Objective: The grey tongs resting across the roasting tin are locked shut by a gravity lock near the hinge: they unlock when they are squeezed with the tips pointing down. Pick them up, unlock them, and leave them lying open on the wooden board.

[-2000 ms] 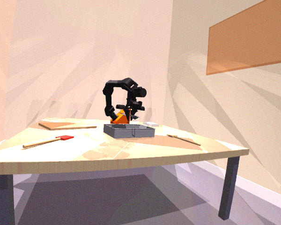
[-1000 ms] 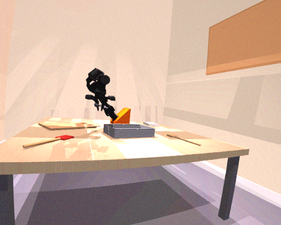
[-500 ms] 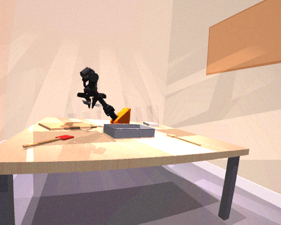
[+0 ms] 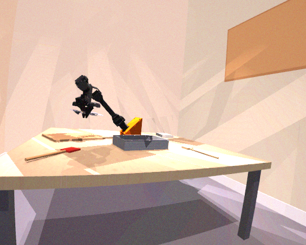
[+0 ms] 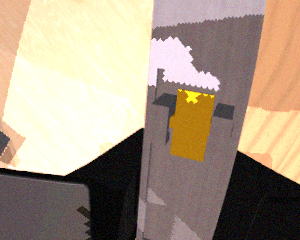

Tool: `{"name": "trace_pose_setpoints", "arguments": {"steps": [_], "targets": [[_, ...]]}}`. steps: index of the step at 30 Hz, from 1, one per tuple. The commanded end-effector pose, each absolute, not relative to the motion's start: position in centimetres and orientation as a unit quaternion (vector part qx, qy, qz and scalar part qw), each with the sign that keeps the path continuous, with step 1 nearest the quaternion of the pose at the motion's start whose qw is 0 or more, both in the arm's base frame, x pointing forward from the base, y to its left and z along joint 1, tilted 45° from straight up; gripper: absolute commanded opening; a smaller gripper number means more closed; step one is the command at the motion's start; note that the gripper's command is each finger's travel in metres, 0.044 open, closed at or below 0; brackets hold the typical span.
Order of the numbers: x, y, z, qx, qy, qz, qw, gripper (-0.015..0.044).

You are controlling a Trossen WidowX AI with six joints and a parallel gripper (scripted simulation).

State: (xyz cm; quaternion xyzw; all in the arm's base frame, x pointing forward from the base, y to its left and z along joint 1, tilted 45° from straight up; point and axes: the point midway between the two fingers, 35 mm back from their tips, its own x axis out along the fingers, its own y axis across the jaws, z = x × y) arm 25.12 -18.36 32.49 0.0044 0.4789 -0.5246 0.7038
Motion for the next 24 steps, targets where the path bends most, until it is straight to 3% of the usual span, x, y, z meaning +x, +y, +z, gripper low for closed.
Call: {"name": "trace_pose_setpoints", "arguments": {"steps": [1, 17, 24], "targets": [[22.5, -19.1, 33.4, 0.019, 0.471, -0.537, 0.699, -0.015], [11.5, -20.2, 37.1, 0.072, 0.409, -0.613, 0.672, -0.015], [11.1, -20.1, 37.2, 0.074, 0.406, -0.617, 0.671, -0.015]]}}
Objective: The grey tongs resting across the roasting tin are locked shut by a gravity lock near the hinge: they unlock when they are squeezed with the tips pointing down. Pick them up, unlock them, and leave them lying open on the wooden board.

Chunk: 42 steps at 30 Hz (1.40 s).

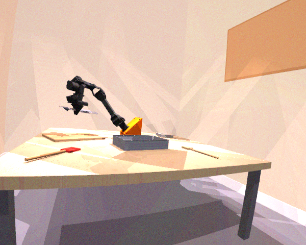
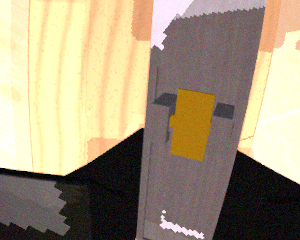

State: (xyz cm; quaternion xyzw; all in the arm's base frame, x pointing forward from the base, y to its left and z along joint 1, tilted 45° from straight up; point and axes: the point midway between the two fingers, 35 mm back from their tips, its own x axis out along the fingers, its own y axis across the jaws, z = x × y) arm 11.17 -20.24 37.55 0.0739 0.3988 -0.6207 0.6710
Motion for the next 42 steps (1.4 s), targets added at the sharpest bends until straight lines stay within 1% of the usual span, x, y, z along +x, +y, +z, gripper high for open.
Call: {"name": "trace_pose_setpoints", "arguments": {"steps": [1, 24, 42], "targets": [[11.1, -20.1, 37.2, 0.073, 0.405, -0.616, 0.672, -0.015], [13.4, -19.5, 38.2, -0.035, 0.279, -0.571, 0.771, -0.015], [13.7, -18.1, 39.1, -0.129, 0.16, -0.551, 0.809, -0.015]]}}
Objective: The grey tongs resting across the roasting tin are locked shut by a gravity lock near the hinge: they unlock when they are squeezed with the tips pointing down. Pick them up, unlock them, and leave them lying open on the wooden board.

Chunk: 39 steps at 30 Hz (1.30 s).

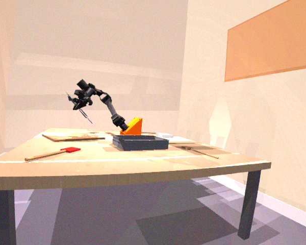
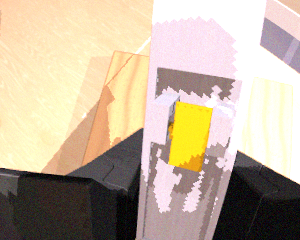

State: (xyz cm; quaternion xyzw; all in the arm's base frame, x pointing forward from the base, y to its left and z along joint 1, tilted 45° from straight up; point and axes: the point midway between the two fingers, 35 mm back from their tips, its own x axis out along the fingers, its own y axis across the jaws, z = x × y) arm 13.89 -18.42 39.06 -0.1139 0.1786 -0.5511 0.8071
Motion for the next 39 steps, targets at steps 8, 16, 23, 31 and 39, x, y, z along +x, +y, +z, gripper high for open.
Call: {"name": "trace_pose_setpoints", "arguments": {"steps": [8, 16, 23, 31, 39], "targets": [[13.2, -17.2, 39.4, -0.168, 0.104, -0.548, 0.813, -0.015], [12.4, -16.3, 39.5, -0.201, 0.049, -0.549, 0.81, -0.015], [11.5, -15.5, 39.4, -0.226, 0.003, -0.554, 0.801, -0.015], [10.2, -14.6, 39.0, -0.247, -0.044, -0.562, 0.788, -0.015], [10.2, -14.6, 39.0, -0.248, -0.045, -0.562, 0.788, -0.015]]}}
